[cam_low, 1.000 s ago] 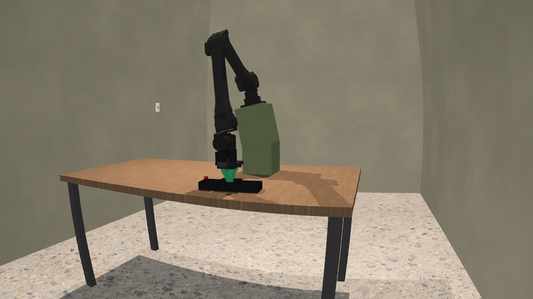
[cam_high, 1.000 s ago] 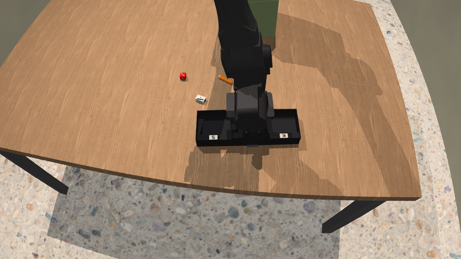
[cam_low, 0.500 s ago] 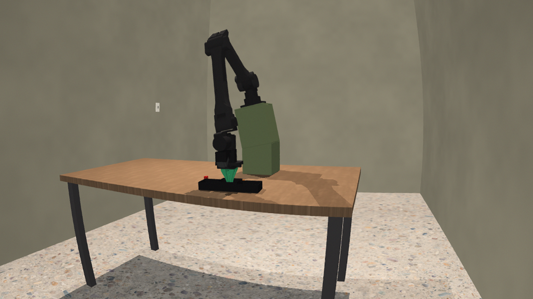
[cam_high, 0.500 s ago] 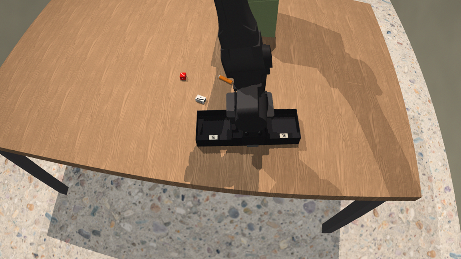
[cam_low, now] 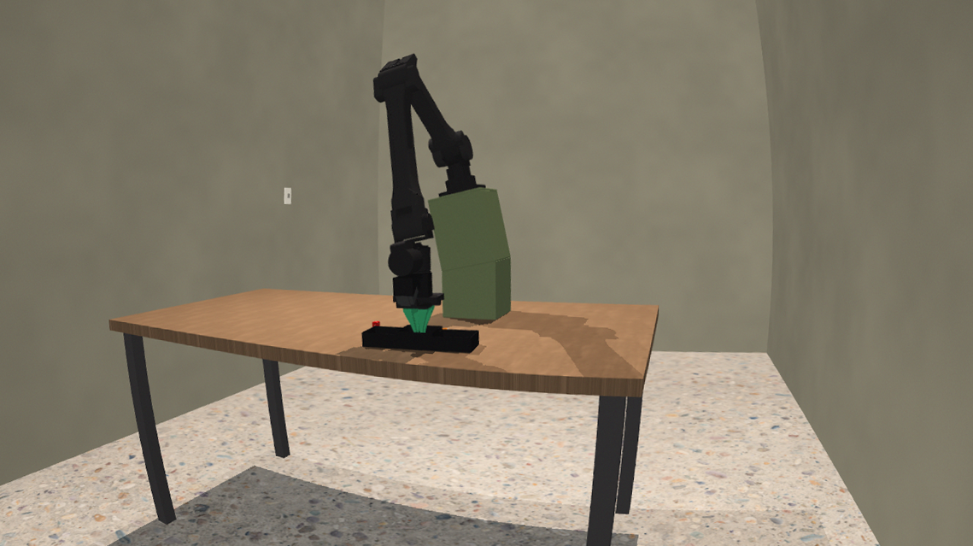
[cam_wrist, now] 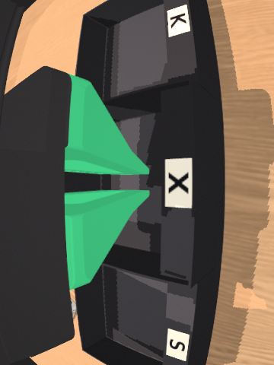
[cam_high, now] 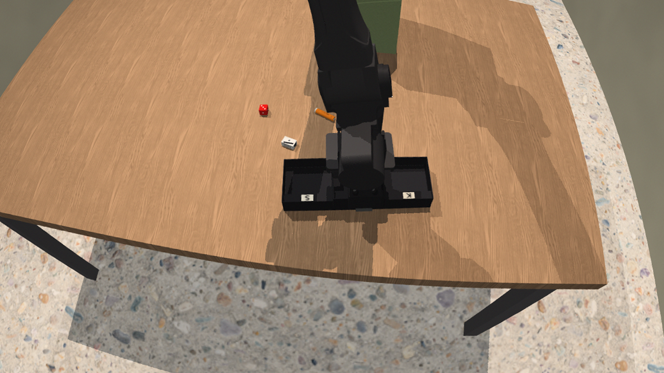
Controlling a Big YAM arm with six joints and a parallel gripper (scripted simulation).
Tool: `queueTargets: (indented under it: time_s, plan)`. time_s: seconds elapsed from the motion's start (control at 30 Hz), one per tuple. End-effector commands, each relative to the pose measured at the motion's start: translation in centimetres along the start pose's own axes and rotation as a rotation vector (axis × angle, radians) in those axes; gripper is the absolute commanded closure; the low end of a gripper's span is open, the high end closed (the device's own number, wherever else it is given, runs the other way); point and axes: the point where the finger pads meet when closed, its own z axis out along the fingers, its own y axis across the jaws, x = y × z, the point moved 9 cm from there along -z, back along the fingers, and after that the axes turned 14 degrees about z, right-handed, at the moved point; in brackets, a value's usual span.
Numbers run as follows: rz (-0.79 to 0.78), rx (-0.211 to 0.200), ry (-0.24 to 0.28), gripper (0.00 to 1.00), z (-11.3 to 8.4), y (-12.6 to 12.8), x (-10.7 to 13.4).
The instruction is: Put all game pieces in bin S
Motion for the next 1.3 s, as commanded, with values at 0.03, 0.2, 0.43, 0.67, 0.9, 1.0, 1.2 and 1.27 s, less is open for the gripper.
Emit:
queueTargets:
  time_s: [0.03, 0.2, 0.43, 0.67, 0.9, 1.0, 1.2, 1.27]
  plan:
    - [0.012, -0.009, -0.057, 0.91, -2.2, -0.4, -3.0]
    - [0.009, -0.009, -0.051, 0.91, -2.6, 0.0, -2.5]
    - [0.002, -0.007, -0.038, 0.91, -3.5, 0.5, -1.5]
    - [0.002, -0.007, -0.038, 0.91, -4.4, 0.5, -1.5]
    - [0.002, -0.007, -0.038, 0.91, -5.0, 0.5, -1.4]
    - [0.002, -0.007, -0.038, 0.91, -6.2, 0.5, -1.4]
    - [0.003, -0.009, -0.043, 0.91, -7.5, 0.6, -1.6]
    - [0.004, -0.010, -0.049, 0.91, -7.5, 0.7, -1.7]
